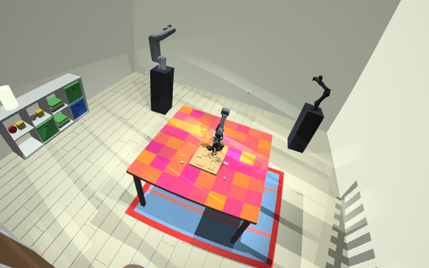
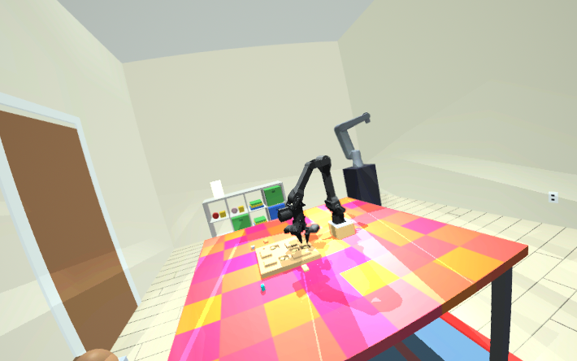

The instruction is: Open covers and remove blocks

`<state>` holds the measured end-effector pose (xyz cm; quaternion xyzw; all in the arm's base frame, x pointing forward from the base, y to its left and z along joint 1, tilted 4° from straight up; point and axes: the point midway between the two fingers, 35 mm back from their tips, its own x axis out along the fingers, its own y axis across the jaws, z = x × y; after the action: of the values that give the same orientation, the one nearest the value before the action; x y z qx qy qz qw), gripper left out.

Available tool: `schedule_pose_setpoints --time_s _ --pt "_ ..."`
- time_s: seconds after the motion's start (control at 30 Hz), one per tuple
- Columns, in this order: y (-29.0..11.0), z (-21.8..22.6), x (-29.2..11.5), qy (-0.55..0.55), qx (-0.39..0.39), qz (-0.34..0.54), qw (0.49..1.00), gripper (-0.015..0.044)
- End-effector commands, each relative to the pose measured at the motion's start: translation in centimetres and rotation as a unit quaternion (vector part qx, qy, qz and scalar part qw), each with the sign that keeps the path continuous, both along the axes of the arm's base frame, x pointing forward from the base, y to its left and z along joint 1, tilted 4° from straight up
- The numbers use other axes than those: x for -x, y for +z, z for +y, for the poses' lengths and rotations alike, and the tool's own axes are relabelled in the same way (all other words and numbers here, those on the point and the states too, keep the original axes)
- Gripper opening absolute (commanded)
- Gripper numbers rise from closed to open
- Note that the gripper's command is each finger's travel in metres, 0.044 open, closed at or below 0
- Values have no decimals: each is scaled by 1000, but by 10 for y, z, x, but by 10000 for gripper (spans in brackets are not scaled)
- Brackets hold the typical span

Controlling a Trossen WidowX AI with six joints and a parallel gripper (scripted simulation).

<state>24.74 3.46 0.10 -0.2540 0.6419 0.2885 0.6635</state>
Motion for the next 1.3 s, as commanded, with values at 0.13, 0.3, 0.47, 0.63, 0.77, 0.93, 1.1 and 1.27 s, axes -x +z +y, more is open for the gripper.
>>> schedule_pose_setpoints --time_s 0.13,0.3,0.47,0.63,0.77,0.93,1.1,1.27 --pt "-8 2 0 -2 -3 2 1000 144" --pt "-13 2 0 -2 -3 2 1000 144" --pt "-16 3 0 -2 -3 2 1000 144" --pt "-17 3 0 -2 -3 2 1000 144" --pt "-20 3 0 -2 -3 2 1000 144" --pt "-24 3 0 -2 -3 2 1000 144" --pt "-27 3 0 -2 -3 2 1000 144" --pt "-25 3 -1 0 0 1 1000 110"
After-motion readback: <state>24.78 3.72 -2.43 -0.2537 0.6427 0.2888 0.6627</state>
